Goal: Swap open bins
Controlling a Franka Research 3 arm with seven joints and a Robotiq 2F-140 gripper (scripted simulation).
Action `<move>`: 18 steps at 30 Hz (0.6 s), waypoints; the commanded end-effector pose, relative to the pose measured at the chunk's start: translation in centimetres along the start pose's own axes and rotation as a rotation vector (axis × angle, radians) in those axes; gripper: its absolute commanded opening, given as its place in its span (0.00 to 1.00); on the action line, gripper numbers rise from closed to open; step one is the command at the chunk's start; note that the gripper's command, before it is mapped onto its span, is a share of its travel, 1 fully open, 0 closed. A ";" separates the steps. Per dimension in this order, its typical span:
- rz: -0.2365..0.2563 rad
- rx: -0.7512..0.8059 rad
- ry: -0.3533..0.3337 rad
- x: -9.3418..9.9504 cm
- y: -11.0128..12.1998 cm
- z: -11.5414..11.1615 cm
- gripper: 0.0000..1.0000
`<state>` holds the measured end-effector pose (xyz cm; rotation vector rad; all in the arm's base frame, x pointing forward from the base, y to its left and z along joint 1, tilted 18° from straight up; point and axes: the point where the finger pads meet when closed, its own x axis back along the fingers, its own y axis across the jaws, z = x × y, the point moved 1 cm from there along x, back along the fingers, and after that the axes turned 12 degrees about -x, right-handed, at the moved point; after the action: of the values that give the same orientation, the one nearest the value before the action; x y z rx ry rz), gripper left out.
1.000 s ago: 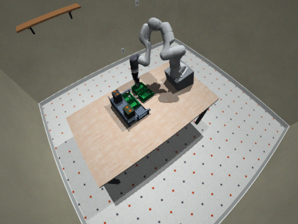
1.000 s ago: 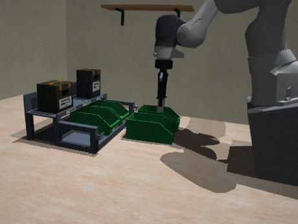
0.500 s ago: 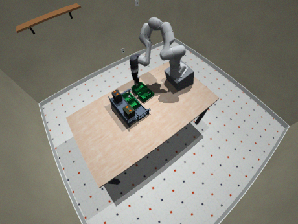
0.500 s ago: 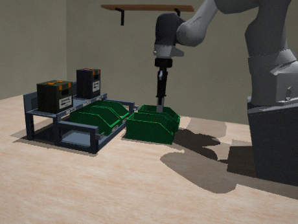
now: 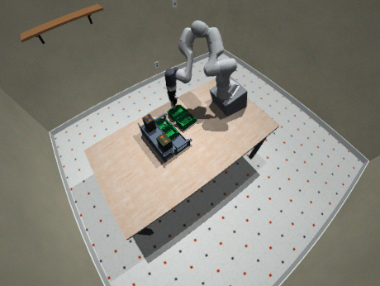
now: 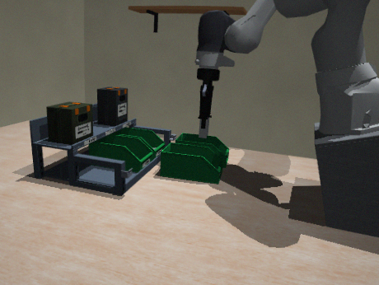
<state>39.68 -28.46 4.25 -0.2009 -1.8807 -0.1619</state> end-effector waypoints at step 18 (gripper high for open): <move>-0.001 0.015 0.008 2.6 0.0 0.2 0.15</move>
<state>39.01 -28.34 6.58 -0.2040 -1.8826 -0.1659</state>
